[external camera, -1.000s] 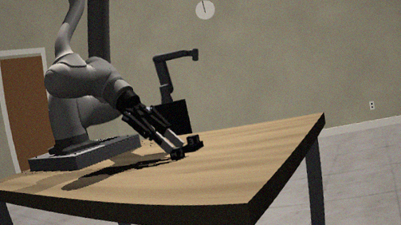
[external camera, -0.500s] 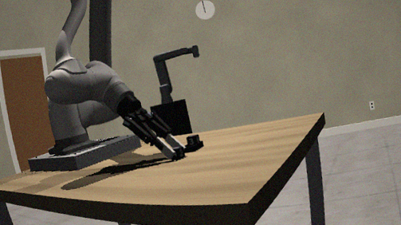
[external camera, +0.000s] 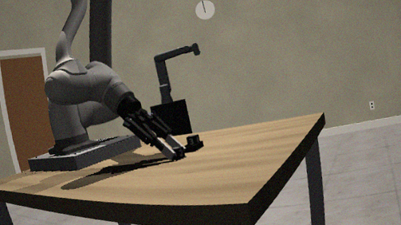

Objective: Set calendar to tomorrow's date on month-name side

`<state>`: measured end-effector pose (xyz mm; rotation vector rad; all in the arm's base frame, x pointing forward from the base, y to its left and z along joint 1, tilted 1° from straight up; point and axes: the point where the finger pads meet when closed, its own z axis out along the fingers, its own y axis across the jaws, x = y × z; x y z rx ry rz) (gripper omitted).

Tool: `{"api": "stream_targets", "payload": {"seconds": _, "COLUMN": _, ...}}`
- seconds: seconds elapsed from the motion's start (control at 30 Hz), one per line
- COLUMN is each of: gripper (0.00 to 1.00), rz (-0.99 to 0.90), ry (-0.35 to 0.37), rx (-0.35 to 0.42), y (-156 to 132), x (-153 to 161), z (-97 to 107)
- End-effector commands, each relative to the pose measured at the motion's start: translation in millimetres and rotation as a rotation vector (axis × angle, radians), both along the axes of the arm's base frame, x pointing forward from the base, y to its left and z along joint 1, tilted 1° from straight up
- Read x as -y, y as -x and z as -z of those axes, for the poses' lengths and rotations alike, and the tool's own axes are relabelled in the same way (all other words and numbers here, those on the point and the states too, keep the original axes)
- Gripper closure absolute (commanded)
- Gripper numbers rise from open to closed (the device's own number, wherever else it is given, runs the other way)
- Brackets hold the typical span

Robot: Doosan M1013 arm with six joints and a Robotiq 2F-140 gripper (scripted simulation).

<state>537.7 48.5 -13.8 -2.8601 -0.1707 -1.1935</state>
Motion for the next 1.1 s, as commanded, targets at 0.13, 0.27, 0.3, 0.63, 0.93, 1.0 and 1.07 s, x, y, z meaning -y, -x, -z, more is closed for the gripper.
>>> {"api": "stream_targets", "payload": {"seconds": 0.13, "gripper": 0.72, "rz": 0.0, "ry": 0.0, "rx": 0.0, "y": 0.0, "x": 0.0, "z": -0.1}}
{"api": "stream_targets", "payload": {"seconds": 0.27, "gripper": 0.72, "rz": 0.0, "ry": 0.0, "rx": 0.0, "y": 0.0, "x": 0.0, "z": -0.1}}
{"api": "stream_targets", "payload": {"seconds": 0.3, "gripper": 0.72, "rz": 0.0, "ry": 0.0, "rx": 0.0, "y": 0.0, "x": 0.0, "z": -0.1}}
{"api": "stream_targets", "payload": {"seconds": 0.63, "gripper": 0.72, "rz": 0.0, "ry": 0.0, "rx": 0.0, "y": 0.0, "x": 0.0, "z": -0.1}}
{"api": "stream_targets", "payload": {"seconds": 0.93, "gripper": 0.84, "rz": 0.0, "ry": 0.0, "rx": 0.0, "y": 0.0, "x": 0.0, "z": -0.1}}
{"api": "stream_targets", "payload": {"seconds": 1.0, "gripper": 0.84, "rz": 0.0, "ry": 0.0, "rx": 0.0, "y": 0.0, "x": 0.0, "z": -0.1}}
{"api": "stream_targets", "payload": {"seconds": 1.07, "gripper": 0.84, "rz": 0.0, "ry": 0.0, "rx": 0.0, "y": 0.0, "x": 0.0, "z": -0.1}}
